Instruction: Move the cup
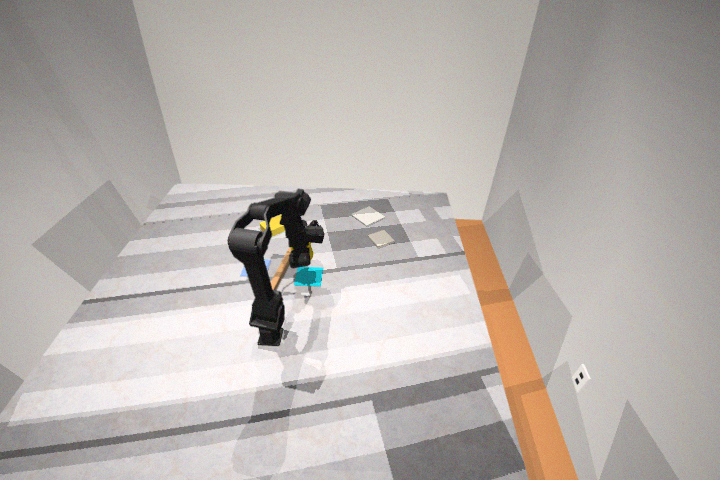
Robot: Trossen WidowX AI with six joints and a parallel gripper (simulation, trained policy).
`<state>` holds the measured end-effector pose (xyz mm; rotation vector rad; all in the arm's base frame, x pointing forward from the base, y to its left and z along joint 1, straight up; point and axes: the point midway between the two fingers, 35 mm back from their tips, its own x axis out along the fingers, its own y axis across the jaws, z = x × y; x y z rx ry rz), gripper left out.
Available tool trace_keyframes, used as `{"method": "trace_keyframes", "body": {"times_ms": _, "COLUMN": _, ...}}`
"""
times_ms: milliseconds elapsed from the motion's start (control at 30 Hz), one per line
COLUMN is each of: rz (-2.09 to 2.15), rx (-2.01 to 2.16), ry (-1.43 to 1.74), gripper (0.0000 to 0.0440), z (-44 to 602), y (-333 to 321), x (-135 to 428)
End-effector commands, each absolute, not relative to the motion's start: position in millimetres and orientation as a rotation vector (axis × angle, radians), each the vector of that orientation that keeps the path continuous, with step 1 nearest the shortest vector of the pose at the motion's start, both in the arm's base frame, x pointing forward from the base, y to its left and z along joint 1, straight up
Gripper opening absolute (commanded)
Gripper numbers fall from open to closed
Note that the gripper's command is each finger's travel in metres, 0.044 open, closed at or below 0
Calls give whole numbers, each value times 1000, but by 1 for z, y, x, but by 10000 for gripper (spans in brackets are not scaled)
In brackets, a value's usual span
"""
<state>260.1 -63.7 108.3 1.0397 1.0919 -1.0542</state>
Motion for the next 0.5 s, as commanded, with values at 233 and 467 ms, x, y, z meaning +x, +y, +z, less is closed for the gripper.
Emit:
{"method": "trace_keyframes", "body": {"times_ms": 233, "rz": -1091, "rx": 1051, "ry": 1087, "gripper": 22, "z": 85, "y": -71, "x": 244}}
{"method": "trace_keyframes", "body": {"times_ms": 467, "rz": -1120, "rx": 1063, "ry": 1084, "gripper": 55, "z": 71, "y": -75, "x": 233}}
